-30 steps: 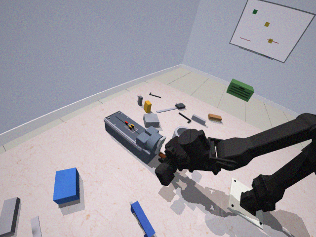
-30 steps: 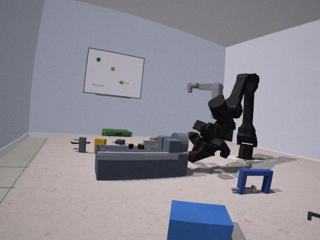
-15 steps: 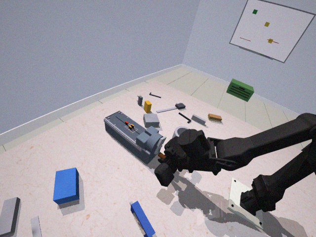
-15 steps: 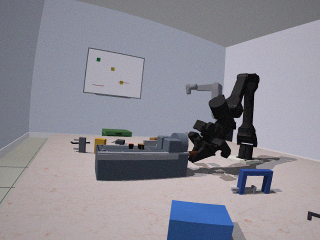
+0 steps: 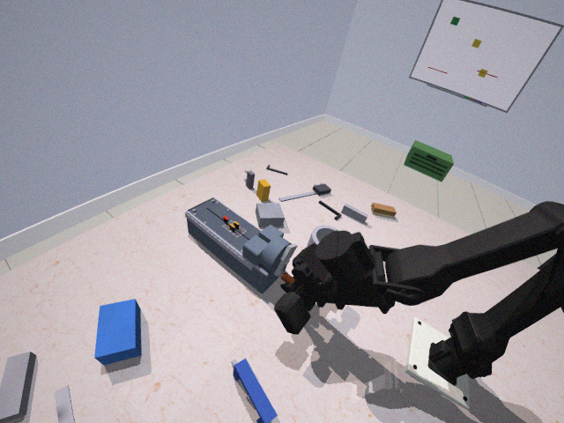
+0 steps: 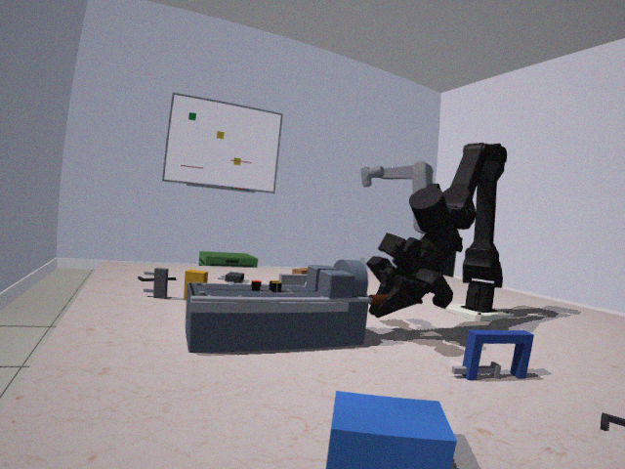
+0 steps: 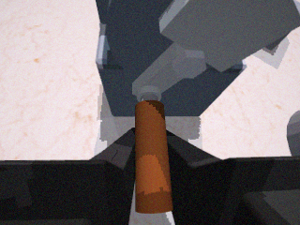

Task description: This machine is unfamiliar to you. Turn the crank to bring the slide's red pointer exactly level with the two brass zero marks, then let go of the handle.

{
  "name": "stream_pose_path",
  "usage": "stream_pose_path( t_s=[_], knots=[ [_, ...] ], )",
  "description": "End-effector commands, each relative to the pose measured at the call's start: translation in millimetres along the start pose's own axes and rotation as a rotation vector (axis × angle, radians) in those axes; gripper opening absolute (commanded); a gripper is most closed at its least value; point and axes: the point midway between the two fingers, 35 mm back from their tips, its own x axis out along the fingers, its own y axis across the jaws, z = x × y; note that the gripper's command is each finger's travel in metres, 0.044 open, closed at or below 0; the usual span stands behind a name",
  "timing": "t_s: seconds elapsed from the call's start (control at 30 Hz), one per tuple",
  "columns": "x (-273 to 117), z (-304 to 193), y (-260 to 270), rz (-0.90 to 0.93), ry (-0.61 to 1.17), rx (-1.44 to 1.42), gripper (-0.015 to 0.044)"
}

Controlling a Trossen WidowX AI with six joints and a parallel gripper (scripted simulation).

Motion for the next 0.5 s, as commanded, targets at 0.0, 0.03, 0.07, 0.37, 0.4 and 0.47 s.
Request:
stream_pose_path(
  t_s=[0.0, 0.03, 0.07, 0.37, 0.4, 0.47],
  knots=[
    [-3.8, 3.2, 7.9, 0.020, -0.009, -0.005, 0.0000],
    [-4.0, 3.4, 8.2, 0.020, -0.009, -0.005, 0.0000],
    [-4.2, 3.6, 8.4, 0.020, -0.009, -0.005, 0.0000],
    [-6.5, 5.6, 10.5, 0.021, -0.009, -0.004, 0.0000],
    [-6.8, 5.8, 10.8, 0.021, -0.009, -0.004, 0.0000],
    [-7.4, 6.4, 11.3, 0.021, -0.009, -0.004, 0.0000]
  ],
)
